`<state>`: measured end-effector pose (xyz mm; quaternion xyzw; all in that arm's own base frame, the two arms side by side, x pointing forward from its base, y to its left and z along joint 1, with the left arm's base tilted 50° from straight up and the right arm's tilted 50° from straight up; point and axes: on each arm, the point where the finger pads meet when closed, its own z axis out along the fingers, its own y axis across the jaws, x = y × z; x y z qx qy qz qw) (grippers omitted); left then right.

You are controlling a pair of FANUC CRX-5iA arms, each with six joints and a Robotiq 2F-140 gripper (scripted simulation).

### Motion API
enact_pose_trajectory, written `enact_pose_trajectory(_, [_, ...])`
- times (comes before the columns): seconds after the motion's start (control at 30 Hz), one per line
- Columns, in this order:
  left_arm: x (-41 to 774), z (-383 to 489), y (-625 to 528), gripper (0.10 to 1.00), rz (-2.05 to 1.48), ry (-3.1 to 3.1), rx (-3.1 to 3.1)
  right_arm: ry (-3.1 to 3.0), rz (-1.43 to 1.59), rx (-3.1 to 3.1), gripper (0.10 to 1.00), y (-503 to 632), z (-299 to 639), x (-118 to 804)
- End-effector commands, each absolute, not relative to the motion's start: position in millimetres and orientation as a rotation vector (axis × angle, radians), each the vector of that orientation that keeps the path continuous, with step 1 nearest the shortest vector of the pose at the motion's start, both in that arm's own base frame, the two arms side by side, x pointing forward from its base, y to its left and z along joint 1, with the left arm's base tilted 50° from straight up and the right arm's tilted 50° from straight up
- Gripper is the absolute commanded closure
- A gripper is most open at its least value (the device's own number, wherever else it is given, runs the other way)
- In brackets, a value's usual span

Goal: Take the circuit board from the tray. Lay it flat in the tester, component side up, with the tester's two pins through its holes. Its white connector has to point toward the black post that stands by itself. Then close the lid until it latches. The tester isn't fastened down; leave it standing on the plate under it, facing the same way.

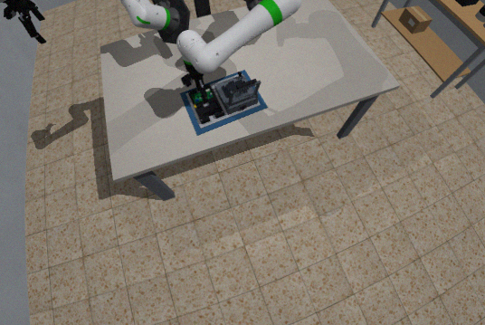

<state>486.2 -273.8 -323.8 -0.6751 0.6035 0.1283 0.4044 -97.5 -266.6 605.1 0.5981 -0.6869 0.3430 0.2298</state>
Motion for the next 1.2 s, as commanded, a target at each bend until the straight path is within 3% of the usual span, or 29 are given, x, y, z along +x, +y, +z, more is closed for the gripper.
enact_pose_trajectory(0.0, [486.2,-323.4,-275.1,0.475,0.322,1.524,-1.705,-1.889,0.945,1.643,0.098,-265.9,606.0,-98.1])
enact_pose_trajectory(1.17, [486.2,-323.4,-275.1,0.538,0.322,1.524,-1.705,-1.889,0.945,1.643,0.098,-265.9,606.0,-98.1])
